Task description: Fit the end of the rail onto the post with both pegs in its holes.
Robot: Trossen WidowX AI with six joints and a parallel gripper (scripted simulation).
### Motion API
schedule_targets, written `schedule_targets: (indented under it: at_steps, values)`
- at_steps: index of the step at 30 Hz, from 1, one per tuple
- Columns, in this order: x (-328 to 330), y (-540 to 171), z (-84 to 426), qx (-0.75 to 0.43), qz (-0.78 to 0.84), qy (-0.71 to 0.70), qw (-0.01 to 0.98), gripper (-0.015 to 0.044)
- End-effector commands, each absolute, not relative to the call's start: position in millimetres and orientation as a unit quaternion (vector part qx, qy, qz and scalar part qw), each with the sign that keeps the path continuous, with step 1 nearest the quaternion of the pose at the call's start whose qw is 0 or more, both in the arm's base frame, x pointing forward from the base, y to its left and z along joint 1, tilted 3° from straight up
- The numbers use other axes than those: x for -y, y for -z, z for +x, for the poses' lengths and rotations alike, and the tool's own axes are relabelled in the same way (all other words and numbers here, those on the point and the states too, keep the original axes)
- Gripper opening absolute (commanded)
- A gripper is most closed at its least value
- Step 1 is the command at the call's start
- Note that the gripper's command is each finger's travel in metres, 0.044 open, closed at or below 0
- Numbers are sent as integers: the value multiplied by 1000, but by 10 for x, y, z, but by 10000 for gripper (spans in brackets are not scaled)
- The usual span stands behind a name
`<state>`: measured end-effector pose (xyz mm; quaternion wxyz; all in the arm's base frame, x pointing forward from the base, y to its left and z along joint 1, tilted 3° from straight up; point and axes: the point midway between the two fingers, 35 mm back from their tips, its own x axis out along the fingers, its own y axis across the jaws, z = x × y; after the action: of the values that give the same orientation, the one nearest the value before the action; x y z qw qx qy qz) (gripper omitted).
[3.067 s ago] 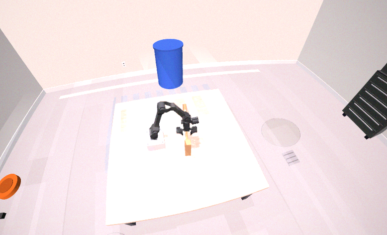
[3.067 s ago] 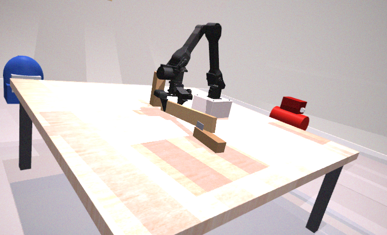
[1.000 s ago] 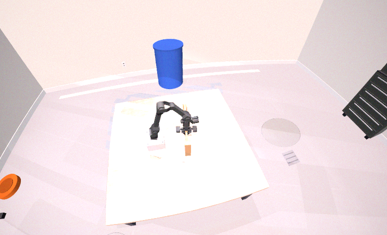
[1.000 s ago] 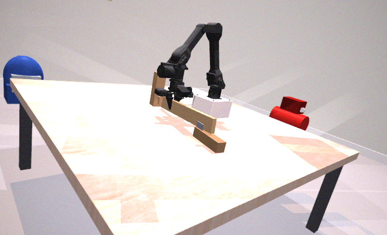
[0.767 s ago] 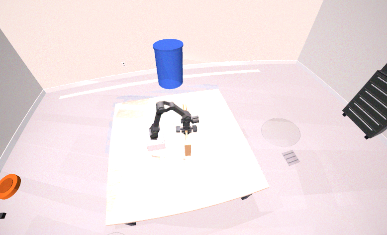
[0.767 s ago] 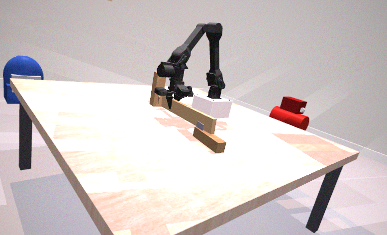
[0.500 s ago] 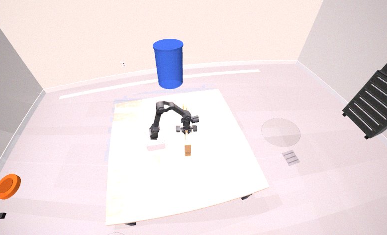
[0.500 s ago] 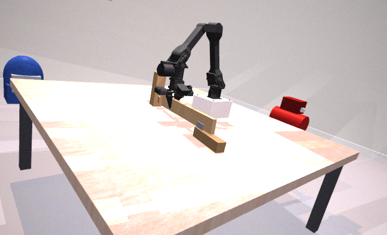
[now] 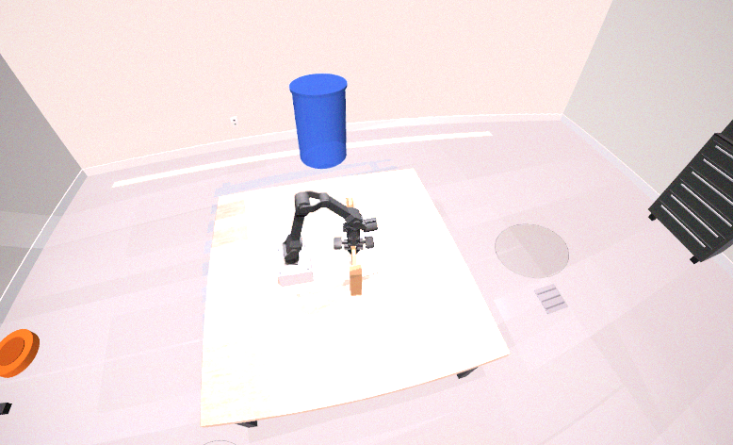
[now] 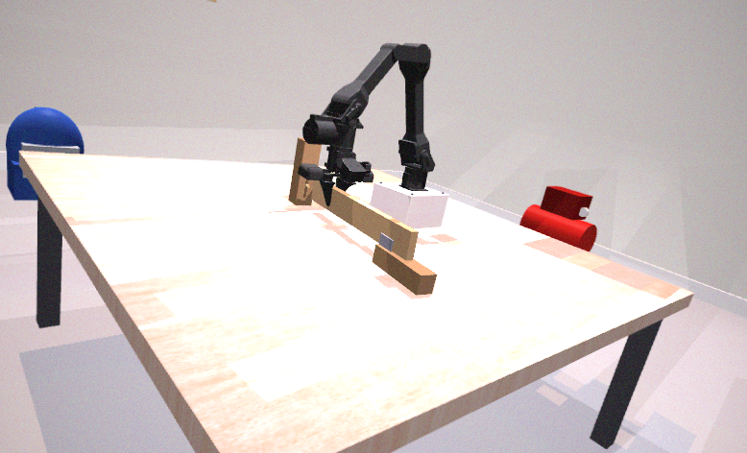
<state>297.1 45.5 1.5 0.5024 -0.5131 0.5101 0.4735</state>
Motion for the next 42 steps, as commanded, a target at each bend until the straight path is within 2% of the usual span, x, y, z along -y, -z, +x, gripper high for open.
schedule_targets:
  at_steps: [1,42]
  values:
    - [-481,-88,3027,-501,-516,-473,510,0]
    - [-482,-100,2989,-501,-516,-473,510,0]
